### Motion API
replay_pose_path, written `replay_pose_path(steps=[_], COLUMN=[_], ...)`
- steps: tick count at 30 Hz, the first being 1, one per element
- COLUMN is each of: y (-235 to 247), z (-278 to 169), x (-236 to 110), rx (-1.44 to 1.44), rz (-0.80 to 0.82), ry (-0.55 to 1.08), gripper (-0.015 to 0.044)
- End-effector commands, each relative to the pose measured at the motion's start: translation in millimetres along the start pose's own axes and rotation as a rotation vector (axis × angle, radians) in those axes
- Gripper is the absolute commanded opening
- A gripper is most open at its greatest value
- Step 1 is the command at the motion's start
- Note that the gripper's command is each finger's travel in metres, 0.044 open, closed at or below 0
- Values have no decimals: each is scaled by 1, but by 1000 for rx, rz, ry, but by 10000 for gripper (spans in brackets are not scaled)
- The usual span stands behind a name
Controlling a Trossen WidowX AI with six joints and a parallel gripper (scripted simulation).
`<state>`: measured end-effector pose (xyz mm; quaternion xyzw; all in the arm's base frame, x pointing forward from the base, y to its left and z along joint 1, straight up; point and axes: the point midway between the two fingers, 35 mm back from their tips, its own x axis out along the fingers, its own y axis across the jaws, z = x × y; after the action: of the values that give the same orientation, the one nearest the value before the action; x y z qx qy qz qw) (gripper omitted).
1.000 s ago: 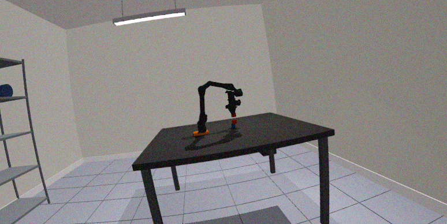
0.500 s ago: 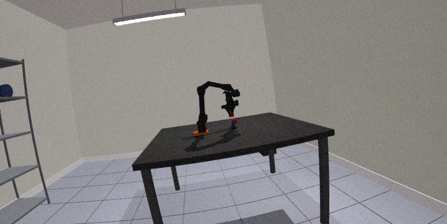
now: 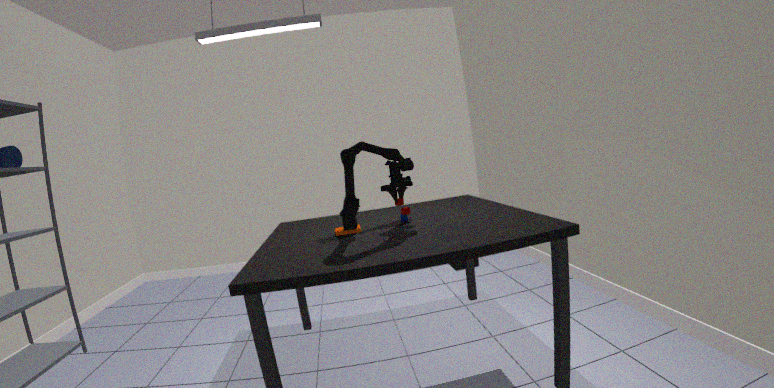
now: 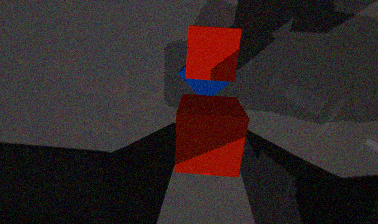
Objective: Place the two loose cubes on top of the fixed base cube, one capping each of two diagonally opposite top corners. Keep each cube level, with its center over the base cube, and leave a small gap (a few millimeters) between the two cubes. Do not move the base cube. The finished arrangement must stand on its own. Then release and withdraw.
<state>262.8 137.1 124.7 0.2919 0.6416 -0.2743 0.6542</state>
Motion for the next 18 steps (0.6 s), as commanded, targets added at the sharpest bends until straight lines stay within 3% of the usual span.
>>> replay_pose_path(steps=[1, 18], y=[-1, 0], z=[-1, -1], x=[12, 27], rx=[14, 11], rz=[-2, -2], ry=[7, 5], gripper=[105, 105])
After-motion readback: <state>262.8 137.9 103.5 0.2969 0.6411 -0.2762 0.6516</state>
